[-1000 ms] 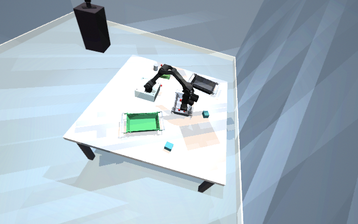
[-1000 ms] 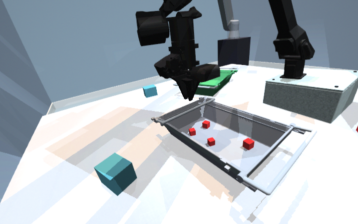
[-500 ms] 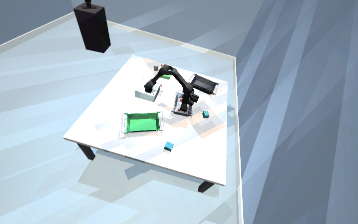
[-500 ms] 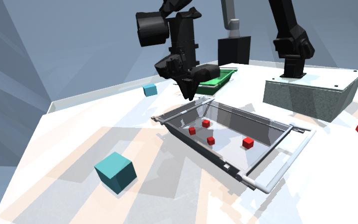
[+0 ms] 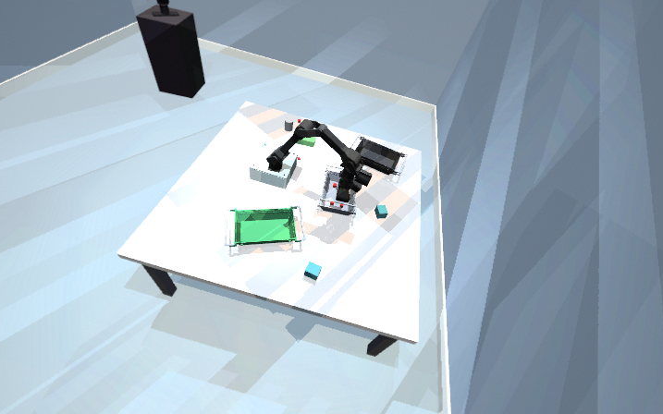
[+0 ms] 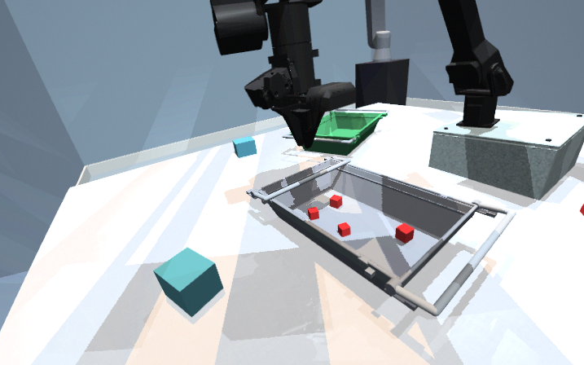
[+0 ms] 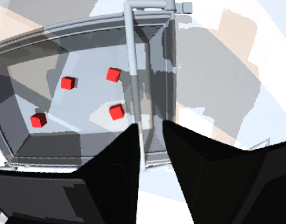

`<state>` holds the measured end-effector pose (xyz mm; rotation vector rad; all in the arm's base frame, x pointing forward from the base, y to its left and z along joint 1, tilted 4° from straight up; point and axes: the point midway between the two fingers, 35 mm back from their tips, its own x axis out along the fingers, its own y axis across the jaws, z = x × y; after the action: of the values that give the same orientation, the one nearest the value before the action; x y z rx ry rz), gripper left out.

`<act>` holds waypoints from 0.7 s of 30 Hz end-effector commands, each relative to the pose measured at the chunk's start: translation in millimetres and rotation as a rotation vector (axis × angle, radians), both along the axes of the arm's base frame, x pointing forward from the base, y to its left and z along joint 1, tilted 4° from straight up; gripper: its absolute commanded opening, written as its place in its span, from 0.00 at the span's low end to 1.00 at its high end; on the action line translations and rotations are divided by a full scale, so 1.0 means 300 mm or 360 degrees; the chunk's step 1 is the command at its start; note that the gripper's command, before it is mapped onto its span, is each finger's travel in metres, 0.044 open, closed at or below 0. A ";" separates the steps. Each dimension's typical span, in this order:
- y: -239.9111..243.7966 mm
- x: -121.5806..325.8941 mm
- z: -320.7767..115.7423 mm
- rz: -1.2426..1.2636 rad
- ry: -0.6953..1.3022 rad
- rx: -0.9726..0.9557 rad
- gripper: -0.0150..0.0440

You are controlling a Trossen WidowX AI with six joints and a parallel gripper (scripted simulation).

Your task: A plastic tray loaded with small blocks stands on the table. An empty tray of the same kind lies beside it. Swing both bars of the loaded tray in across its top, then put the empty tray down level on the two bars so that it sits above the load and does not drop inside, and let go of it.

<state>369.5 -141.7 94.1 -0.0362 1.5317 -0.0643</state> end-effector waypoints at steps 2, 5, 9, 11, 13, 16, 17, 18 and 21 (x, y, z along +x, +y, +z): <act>0.010 0.001 0.200 -0.0007 -0.0036 -0.0012 0.39; 0.027 -0.025 0.326 -0.0006 -0.0037 -0.0013 0.39; 0.053 0.003 0.260 0.0000 -0.0024 -0.0006 0.39; 0.149 0.044 0.213 -0.0001 -0.0026 -0.0001 0.39; 0.255 0.075 0.164 -0.0002 -0.0027 0.0003 0.39; 0.402 0.100 0.097 -0.0004 -0.0029 0.0009 0.39; 0.460 0.103 0.071 -0.0005 -0.0029 0.0010 0.39; 0.516 0.104 0.046 -0.0006 -0.0030 0.0012 0.39; 0.685 0.088 -0.030 -0.0008 -0.0032 0.0016 0.39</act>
<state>400.7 18.2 104.0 -0.0270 1.5173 -0.0573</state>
